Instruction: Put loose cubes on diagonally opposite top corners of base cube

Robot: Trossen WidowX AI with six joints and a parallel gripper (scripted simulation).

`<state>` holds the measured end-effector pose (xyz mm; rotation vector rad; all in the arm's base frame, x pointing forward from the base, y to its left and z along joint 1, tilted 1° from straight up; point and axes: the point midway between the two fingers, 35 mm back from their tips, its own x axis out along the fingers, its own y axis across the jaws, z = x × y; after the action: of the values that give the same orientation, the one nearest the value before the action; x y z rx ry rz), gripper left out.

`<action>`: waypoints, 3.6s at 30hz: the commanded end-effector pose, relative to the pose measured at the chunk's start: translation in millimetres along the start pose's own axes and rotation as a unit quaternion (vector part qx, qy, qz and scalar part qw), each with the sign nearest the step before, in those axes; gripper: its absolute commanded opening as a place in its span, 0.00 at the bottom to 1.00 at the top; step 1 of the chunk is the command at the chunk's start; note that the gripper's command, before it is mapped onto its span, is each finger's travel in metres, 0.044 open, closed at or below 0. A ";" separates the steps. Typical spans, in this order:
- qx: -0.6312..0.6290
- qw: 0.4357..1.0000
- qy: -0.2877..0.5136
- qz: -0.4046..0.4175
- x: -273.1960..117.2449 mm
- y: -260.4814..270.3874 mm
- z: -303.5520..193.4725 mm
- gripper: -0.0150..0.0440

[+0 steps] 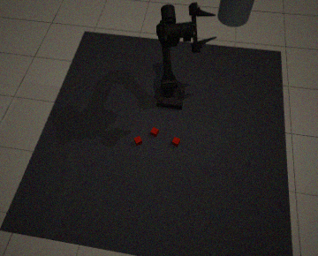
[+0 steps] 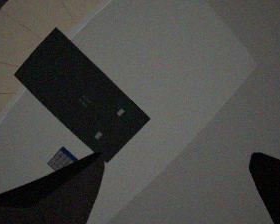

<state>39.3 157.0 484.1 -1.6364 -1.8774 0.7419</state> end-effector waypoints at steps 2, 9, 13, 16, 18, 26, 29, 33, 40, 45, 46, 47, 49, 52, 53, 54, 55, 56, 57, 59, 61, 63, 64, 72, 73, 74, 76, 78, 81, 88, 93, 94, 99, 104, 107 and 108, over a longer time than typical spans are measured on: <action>0.015 1.000 0.007 0.000 -0.2 2.0 -4.0 0.84; 0.259 0.957 0.126 -0.011 -12.9 45.5 -70.4 0.70; 0.414 0.884 0.216 -0.025 -32.3 87.1 -111.1 0.70; 0.516 0.807 0.285 -0.039 -52.4 122.7 -135.7 0.70; 0.566 0.757 0.321 -0.048 -65.2 143.7 -146.7 0.70; 0.737 0.469 0.477 -0.095 -136.3 250.0 -167.9 0.70; 0.768 0.344 0.528 -0.114 -166.6 288.6 -161.2 0.70; 0.779 0.171 0.587 -0.138 -207.3 334.9 -140.4 0.70; 0.718 -0.126 0.663 -0.171 -272.9 394.0 -76.6 0.70; 0.620 -0.317 0.695 -0.182 -310.8 414.8 -18.0 0.70; 0.595 -0.352 0.699 -0.182 -317.2 416.6 -5.7 0.70; 0.570 -0.386 0.702 -0.182 -323.3 417.8 6.6 0.70; 0.516 -0.449 0.707 -0.179 -334.2 417.8 30.9 0.70; 0.431 -0.531 0.710 -0.170 -347.5 412.9 65.2 0.70; 0.408 -0.550 0.710 -0.167 -350.4 410.7 73.6 0.70; 0.390 -0.564 0.709 -0.164 -352.6 408.8 80.0 0.70; 0.377 -0.573 0.709 -0.162 -354.1 407.3 84.5 0.70; 0.369 -0.579 0.709 -0.160 -355.0 406.4 87.2 0.70; 0.367 -0.581 0.709 -0.160 -355.3 406.0 88.1 0.70; 0.367 -0.581 0.709 -0.160 -355.3 406.0 88.1 0.70; 0.367 -0.581 0.709 -0.160 -355.3 406.0 88.1 0.70; 0.367 -0.581 0.709 -0.160 -355.9 410.6 91.9 0.70; 0.367 -0.581 0.709 -0.160 -356.7 416.1 96.8 0.70; 0.366 -0.581 0.709 -0.160 -358.7 449.9 132.1 0.70; 0.366 -0.581 0.709 -0.160 -358.7 449.9 132.1 0.70; 0.366 -0.581 0.709 -0.160 -358.8 450.5 132.7 0.70; 0.366 -0.581 0.709 -0.160 -359.2 455.2 137.4 0.70; 0.366 -0.581 0.709 -0.160 -359.5 459.9 142.2 0.70; 0.366 -0.581 0.709 -0.160 -359.5 460.4 142.8 0.70; 0.366 -0.581 0.709 -0.160 -360.2 467.0 149.0 0.70; 0.366 -0.581 0.709 -0.160 -360.7 472.8 154.7 0.70; 0.366 -0.581 0.709 -0.160 -360.8 473.9 155.9 0.70; 0.366 -0.581 0.709 -0.160 -361.1 479.5 161.8 0.70; 0.366 -0.581 0.709 -0.160 -361.3 483.4 165.9 0.70; 0.366 -0.581 0.709 -0.160 -361.3 483.4 165.9 0.57; 0.366 -0.581 0.709 -0.160 -361.3 483.4 165.9 0.53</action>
<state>303.2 -156.0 13.4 -2.0550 -3.3372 2.0953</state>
